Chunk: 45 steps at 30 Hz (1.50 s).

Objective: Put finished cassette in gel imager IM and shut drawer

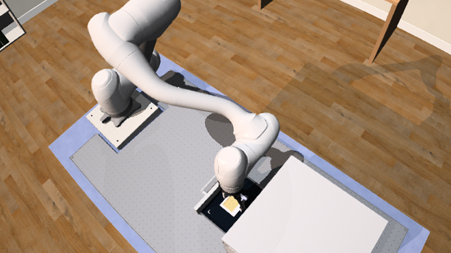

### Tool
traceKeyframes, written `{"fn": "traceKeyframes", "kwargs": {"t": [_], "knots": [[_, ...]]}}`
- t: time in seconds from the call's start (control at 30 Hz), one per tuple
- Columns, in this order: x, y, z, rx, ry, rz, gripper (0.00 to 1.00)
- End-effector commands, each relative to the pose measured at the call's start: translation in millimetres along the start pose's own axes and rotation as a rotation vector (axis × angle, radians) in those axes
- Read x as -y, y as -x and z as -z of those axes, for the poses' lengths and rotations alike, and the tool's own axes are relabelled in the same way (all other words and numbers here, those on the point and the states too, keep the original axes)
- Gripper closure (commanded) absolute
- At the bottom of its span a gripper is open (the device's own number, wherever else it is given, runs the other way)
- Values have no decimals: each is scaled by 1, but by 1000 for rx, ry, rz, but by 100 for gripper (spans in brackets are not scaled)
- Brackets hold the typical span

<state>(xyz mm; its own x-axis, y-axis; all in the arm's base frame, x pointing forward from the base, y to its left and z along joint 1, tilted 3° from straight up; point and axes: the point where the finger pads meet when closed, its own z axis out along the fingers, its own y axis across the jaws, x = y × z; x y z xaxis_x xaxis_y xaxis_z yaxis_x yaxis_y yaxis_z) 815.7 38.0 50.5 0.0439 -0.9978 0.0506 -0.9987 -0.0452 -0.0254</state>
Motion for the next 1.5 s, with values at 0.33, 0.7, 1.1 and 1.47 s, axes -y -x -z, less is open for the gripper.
{"fn": "traceKeyframes", "kwargs": {"t": [0.33,0.7,1.1,1.47], "knots": [[0,0,0,0,0,0,38],[0,0,6,0,0,0,38],[0,0,19,0,0,0,38],[0,0,34,0,0,0,38]]}}
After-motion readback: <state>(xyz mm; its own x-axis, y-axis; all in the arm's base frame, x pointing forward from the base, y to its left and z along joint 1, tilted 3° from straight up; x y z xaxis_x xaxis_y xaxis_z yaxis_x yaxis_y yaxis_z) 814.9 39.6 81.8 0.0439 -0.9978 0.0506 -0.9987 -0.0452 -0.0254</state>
